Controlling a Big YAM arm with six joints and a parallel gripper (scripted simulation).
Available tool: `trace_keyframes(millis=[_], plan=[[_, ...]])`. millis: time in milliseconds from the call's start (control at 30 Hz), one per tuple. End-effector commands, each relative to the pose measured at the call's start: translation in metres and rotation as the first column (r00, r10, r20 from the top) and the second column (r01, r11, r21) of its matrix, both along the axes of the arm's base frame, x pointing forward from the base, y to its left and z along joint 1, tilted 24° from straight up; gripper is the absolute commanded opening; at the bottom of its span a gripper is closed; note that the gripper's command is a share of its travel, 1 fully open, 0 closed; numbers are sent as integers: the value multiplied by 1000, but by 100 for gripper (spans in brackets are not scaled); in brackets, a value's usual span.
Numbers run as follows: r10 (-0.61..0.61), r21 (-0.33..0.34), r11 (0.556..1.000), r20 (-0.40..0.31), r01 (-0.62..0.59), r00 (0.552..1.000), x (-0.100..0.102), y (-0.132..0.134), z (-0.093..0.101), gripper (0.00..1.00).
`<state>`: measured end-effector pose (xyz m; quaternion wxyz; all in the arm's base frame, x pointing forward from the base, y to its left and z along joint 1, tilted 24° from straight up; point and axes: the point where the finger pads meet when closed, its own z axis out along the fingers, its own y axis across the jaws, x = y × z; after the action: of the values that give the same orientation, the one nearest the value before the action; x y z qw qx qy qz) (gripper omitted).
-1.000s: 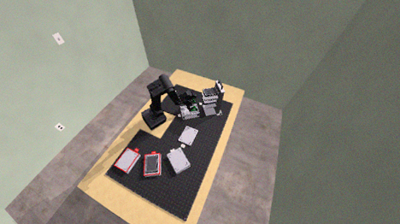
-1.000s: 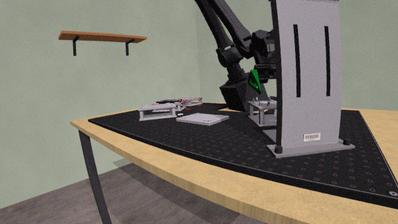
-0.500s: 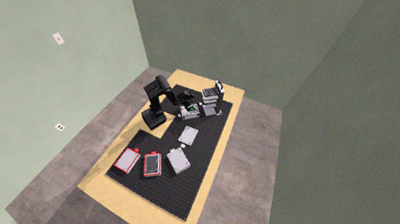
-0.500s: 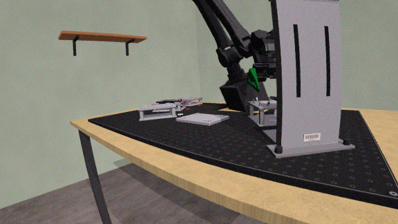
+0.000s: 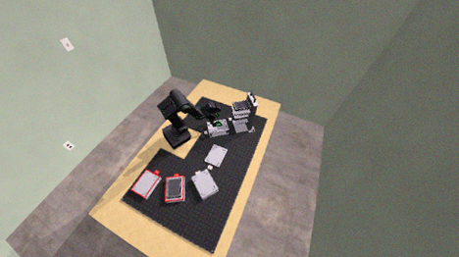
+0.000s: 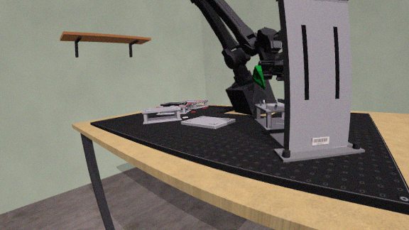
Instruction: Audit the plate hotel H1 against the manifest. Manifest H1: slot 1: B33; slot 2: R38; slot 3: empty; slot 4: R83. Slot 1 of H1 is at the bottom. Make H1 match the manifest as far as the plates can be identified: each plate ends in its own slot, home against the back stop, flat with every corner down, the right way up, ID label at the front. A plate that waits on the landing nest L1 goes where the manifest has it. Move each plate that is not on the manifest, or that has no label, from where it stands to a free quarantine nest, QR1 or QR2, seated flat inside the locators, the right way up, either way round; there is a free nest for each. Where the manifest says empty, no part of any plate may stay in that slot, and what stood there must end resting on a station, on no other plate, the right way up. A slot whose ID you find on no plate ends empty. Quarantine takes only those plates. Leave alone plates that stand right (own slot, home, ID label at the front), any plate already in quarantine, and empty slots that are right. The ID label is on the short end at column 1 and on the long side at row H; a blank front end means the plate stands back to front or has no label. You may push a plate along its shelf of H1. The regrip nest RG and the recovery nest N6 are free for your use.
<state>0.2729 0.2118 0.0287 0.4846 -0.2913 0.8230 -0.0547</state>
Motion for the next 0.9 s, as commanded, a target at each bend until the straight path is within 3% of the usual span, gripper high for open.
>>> trace_keyframes(millis=[0,333,367,467,700,767,867], plan=[[4,26,1000,4,-4,1000,-6,4,8,100],[4,26,1000,4,-4,1000,-17,1,14,100],[2,48,999,18,-3,1000,-12,10,24,100],[4,26,1000,4,-4,1000,-23,-1,17,100],[3,26,1000,3,-4,1000,-33,-4,22,100],[3,67,998,26,-5,1000,-25,15,46,100],[3,69,998,26,-4,1000,-28,17,54,100]])
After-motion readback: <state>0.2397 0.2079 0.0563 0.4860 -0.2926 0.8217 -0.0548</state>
